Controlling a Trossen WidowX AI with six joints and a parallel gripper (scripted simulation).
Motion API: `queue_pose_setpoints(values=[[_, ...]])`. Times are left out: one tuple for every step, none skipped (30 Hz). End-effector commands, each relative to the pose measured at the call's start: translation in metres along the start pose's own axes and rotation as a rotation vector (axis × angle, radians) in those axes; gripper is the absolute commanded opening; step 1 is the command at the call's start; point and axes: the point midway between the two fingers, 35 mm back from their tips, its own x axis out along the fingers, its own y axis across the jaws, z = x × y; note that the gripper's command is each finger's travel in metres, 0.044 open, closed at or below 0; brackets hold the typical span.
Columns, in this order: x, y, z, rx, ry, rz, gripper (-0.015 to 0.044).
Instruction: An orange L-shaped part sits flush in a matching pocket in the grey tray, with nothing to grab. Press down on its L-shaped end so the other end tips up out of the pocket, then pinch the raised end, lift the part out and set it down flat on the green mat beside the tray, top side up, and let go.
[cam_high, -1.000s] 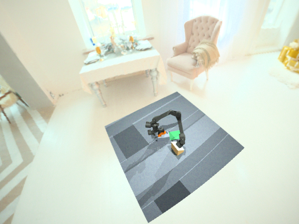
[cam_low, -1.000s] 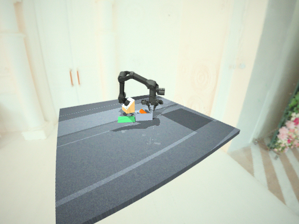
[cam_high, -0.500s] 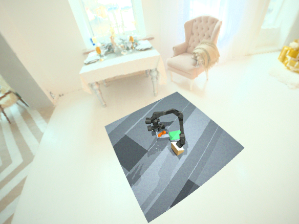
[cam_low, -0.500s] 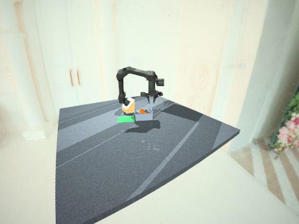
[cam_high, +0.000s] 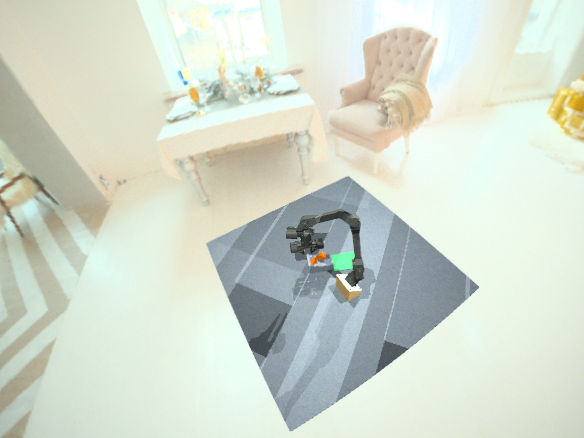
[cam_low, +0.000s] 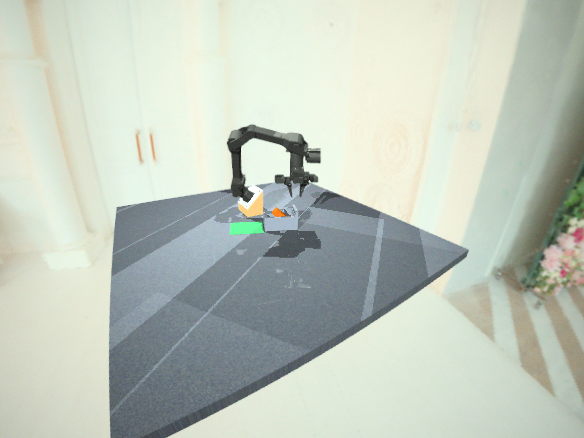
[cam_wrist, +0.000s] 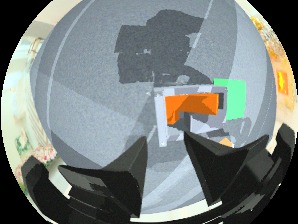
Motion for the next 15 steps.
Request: queue_pose_setpoints(values=[[0.000, 0.000, 0.000, -0.001, -0.001, 0.001, 0.0180], [0.000, 0.000, 0.000, -0.001, -0.001, 0.001, 0.0180], [0.000, 0.000, 0.000, -0.001, -0.001, 0.001, 0.0180], [0.000, 0.000, 0.000, -0.016, -0.001, 0.001, 0.0206], [0.000, -0.002, 0.001, -0.047, -0.001, 0.001, 0.0233], [0.000, -0.004, 0.001, -0.090, -0.001, 0.000, 0.0259], [-0.001, -0.007, 0.002, -0.147, 0.000, 0.000, 0.0280], [-0.001, -0.010, 0.003, -0.218, 0.001, -0.001, 0.0280], [-0.001, -0.015, 0.004, -0.302, 0.002, -0.002, 0.0280], [-0.001, -0.019, 0.005, -0.395, 0.003, -0.003, 0.0280], [-0.002, -0.024, 0.005, -0.489, 0.004, -0.003, 0.0280], [-0.002, -0.029, 0.006, -0.583, 0.005, -0.004, 0.0280], [-0.002, -0.034, 0.007, -0.677, 0.007, -0.005, 0.0280], [-0.002, -0.038, 0.008, -0.771, 0.008, -0.005, 0.0280], [-0.002, -0.043, 0.008, -0.866, 0.010, -0.005, 0.0280]])
